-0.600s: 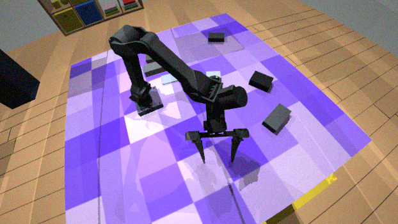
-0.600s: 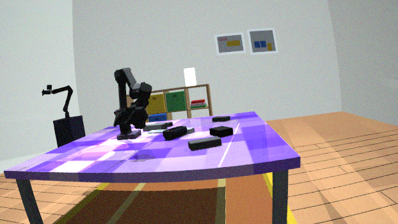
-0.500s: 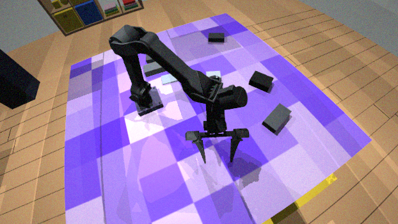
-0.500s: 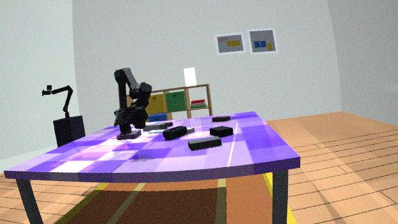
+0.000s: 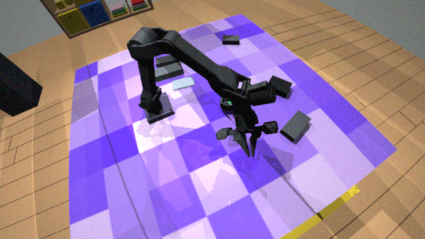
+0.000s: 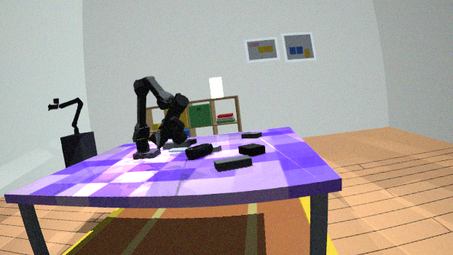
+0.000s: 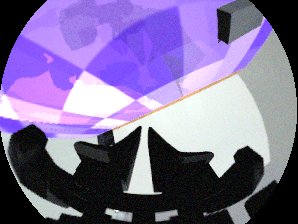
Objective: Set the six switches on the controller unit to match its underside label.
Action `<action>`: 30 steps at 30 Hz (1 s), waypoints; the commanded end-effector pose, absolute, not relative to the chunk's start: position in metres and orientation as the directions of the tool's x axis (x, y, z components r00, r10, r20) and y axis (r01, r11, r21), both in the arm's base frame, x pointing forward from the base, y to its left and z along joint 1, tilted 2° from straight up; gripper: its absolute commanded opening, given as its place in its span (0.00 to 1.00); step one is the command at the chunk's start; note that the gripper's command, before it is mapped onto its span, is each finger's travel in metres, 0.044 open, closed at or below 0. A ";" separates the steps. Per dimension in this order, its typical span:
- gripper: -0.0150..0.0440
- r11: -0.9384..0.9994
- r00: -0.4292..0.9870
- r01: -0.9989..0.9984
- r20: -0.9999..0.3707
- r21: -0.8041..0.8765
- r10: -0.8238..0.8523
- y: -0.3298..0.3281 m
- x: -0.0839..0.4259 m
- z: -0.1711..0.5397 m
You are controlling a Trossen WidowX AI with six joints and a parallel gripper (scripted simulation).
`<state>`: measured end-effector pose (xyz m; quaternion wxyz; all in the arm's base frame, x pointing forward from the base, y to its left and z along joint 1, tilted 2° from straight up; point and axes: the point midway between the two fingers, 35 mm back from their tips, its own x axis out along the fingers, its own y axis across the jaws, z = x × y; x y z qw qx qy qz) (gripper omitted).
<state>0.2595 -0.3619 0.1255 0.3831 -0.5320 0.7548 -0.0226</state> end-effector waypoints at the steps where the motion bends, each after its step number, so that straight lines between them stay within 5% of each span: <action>1: 0.25 0.617 -0.006 -0.479 -0.701 -0.625 -0.714 -0.323 0.321 0.109; 16: 0.25 0.858 0.053 0.121 -0.860 -0.499 -0.507 -0.261 0.375 0.090; 30: 0.25 0.759 0.027 0.609 -0.950 -0.230 -0.310 -0.199 0.403 0.080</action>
